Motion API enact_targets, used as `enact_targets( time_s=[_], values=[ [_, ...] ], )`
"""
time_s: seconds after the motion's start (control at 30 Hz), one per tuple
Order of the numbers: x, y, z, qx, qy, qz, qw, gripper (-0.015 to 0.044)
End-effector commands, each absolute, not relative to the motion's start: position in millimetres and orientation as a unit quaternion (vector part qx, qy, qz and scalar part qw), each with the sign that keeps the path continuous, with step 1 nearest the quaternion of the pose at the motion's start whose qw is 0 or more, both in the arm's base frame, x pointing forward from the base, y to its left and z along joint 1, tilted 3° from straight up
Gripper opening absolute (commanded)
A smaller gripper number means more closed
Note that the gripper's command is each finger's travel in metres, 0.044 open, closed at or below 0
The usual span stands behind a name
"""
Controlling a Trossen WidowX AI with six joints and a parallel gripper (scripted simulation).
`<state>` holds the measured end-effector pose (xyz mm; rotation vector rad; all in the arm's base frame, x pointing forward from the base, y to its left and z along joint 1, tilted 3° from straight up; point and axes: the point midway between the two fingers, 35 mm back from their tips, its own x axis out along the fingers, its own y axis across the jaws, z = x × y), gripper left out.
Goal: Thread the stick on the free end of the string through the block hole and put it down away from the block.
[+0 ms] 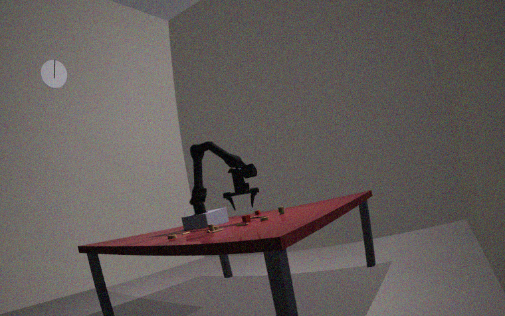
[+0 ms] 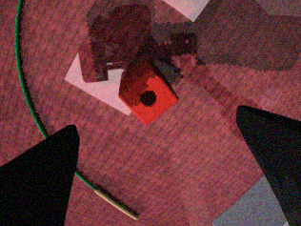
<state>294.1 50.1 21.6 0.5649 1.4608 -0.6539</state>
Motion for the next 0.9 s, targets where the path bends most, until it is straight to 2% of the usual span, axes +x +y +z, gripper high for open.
enact_targets(
  time_s=[0.0, 0.1, 0.57, 0.8, 0.87],
  values=[
    [294.7, 50.7, 31.2, 0.504, 0.469, -0.524, 0.502, 0.0440],
    [294.6, 50.7, 31.7, 0.536, 0.433, -0.554, 0.467, 0.0440],
    [294.6, 50.7, 31.7, 0.537, 0.432, -0.555, 0.466, 0.0440],
    [294.6, 50.7, 31.7, 0.537, 0.432, -0.555, 0.466, 0.0256],
    [294.6, 50.7, 31.7, 0.537, 0.432, -0.555, 0.466, 0.0244]
  ],
)
